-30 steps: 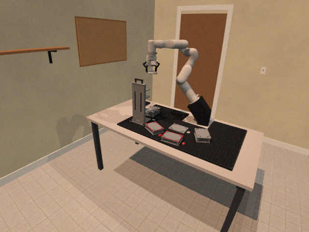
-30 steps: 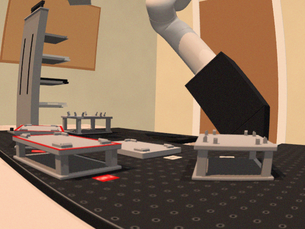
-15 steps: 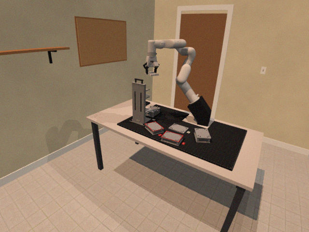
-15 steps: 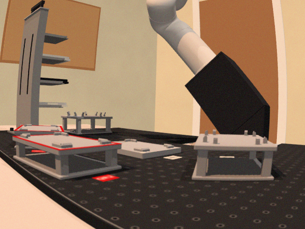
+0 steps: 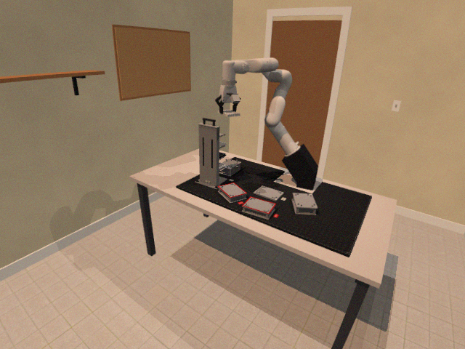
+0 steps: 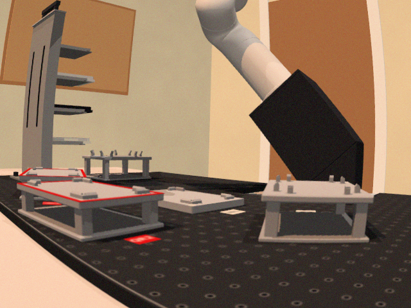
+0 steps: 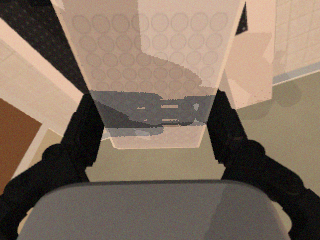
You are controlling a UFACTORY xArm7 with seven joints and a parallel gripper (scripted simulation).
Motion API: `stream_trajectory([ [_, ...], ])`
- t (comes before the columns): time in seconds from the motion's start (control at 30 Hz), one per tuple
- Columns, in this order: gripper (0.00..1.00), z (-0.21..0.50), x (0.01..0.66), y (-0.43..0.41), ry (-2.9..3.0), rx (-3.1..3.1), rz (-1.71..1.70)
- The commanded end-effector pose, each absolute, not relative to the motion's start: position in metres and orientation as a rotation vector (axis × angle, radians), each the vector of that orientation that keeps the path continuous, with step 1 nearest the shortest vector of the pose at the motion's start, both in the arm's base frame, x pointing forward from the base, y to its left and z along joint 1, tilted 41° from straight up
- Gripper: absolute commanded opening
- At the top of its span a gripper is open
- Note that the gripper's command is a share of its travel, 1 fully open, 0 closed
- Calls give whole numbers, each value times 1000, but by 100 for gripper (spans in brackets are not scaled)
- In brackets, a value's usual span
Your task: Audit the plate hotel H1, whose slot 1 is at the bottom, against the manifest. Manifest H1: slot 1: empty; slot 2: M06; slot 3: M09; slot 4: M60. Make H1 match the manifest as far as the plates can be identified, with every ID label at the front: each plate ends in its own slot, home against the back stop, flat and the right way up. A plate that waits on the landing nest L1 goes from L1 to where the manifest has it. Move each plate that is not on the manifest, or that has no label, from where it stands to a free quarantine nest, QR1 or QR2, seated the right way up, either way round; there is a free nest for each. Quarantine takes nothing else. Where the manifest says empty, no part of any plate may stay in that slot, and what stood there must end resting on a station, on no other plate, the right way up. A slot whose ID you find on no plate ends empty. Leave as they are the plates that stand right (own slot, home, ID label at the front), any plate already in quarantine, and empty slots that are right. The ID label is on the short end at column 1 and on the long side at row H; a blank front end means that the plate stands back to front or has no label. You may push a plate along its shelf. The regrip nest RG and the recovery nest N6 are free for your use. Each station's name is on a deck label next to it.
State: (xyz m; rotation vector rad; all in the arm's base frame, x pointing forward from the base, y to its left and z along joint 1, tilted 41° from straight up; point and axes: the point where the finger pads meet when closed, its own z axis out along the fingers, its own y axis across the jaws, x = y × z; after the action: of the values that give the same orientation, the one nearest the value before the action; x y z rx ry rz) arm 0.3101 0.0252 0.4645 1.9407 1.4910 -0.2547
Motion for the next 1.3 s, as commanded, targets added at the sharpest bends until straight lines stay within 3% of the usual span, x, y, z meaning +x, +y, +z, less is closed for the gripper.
stream_trajectory([
  [0.0, 0, 460, 319, 38, 1490, 1937, -252],
  [0.77, 0, 416, 376, 114, 1490, 1937, -252],
  [1.27, 0, 408, 382, 118, 1490, 1937, -252],
])
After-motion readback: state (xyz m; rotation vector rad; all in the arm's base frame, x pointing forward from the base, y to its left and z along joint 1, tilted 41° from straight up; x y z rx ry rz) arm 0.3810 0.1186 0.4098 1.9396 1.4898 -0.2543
